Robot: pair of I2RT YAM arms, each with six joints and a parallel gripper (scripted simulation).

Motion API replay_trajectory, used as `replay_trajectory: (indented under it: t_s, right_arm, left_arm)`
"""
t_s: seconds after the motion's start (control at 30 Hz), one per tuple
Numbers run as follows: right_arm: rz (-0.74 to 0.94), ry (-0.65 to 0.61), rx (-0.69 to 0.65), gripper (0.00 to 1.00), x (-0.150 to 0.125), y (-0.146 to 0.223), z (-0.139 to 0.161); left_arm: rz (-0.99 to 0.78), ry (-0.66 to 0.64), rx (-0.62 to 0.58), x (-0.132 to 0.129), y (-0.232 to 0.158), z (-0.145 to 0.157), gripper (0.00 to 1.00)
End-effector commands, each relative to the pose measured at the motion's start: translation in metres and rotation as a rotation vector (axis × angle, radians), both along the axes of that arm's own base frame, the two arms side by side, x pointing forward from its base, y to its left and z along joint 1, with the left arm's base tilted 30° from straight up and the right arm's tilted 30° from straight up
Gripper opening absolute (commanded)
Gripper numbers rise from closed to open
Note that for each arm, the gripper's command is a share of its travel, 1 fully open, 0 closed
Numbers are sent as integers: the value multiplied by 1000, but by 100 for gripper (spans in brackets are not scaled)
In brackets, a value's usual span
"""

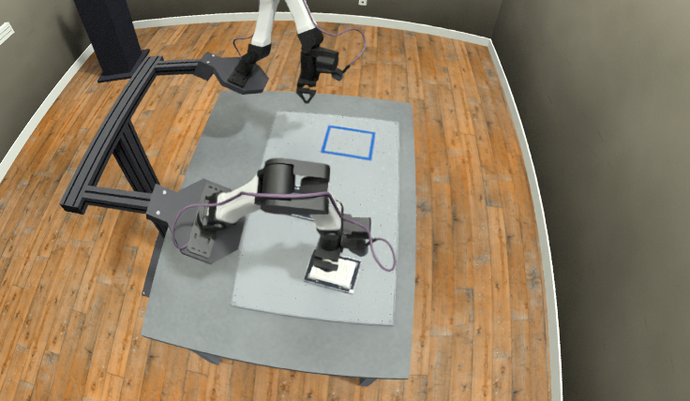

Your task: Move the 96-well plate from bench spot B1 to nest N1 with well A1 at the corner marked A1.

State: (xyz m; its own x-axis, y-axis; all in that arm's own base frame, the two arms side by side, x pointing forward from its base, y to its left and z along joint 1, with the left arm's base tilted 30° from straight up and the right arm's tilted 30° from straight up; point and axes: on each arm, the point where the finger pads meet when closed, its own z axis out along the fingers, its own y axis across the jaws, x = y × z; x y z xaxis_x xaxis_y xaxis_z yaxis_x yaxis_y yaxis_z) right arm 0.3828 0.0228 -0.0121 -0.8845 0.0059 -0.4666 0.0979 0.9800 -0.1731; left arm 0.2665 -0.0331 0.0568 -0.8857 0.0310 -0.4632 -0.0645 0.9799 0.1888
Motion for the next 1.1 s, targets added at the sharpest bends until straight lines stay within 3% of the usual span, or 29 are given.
replay_trajectory:
  t_s: [0.0, 1.07]
  right_arm:
    - [98, 7, -47, 100, -10, 4, 8]
    - [83, 25, -50, 100, -153, -16, 33]
  left_arm:
    - [-2, -2, 0, 0, 0, 2, 100]
    - [-2, -2, 0, 0, 0, 2, 100]
